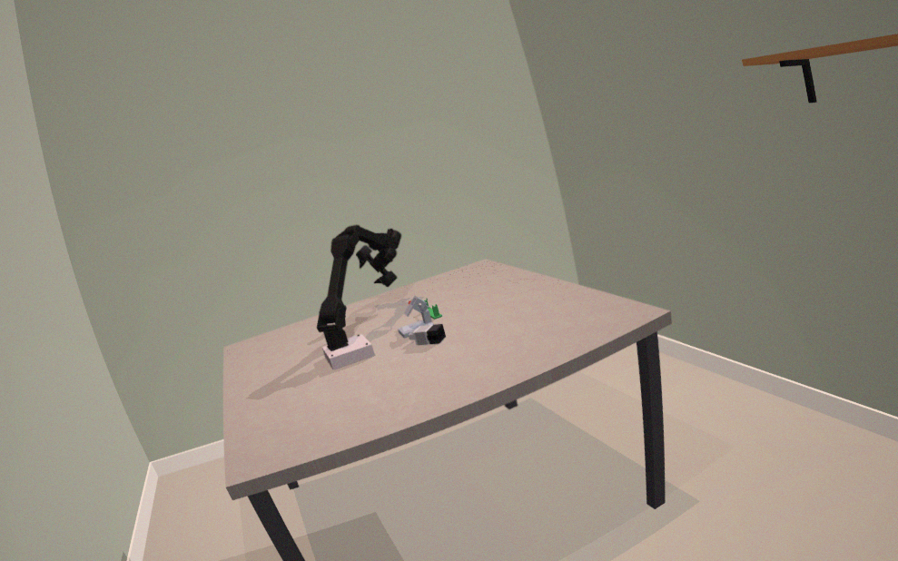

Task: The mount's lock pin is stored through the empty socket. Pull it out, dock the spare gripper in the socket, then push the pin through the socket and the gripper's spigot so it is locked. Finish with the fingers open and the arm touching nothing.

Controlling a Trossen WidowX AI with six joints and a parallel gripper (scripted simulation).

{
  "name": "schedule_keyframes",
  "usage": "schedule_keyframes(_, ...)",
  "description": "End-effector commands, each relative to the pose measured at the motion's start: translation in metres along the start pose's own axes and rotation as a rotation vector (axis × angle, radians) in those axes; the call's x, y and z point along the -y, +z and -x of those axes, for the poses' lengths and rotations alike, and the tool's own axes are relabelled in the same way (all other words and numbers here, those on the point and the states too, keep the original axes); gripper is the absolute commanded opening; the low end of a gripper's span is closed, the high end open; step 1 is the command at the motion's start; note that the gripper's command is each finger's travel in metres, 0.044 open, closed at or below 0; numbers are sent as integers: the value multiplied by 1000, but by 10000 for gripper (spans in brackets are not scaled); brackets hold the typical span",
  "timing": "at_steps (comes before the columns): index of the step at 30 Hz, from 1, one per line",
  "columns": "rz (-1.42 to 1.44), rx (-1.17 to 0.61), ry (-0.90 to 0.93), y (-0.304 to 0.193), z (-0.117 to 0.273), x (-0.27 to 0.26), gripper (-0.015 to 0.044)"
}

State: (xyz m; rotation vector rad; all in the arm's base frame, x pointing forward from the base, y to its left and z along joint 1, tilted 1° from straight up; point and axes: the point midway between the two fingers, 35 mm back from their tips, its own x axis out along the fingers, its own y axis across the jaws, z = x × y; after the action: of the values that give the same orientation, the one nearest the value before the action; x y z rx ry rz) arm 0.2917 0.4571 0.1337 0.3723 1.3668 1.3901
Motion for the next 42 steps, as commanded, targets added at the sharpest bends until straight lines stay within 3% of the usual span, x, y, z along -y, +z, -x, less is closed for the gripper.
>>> schedule_keyframes(1,6,3,-8,0,2,1,374)
schedule_keyframes(4,92,38,-125,3,33,16,300)
schedule_keyframes(12,368,-27,-533,-19,148,60,300)
schedule_keyframes(18,536,-252,-769,-65,234,76,300)
schedule_keyframes(26,684,-643,-885,-140,324,73,300)
schedule_keyframes(42,702,-706,-885,-158,328,91,300)
